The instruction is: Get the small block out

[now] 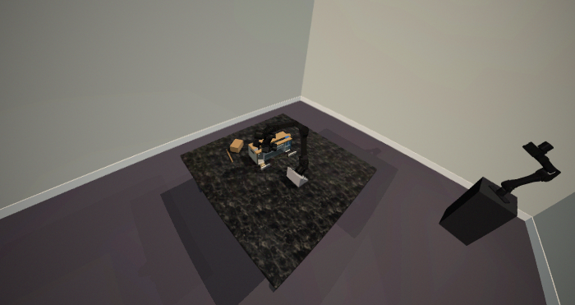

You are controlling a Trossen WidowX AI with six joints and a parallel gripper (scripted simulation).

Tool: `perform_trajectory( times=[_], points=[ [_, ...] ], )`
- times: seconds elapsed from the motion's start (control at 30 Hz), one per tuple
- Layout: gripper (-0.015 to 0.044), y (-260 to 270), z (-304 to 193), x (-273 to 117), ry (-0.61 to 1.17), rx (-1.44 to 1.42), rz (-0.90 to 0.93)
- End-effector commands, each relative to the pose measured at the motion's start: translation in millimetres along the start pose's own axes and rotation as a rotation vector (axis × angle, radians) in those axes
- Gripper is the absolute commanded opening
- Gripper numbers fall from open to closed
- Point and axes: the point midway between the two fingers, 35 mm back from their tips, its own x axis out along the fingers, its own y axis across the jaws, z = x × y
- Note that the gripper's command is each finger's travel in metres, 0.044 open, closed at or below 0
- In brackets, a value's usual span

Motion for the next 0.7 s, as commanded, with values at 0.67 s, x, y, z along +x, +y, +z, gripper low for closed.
perform_trajectory(
  times=[0.67],
  points=[
    [0.0285,12,24,53,0.052,-0.625,0.053]
  ],
)
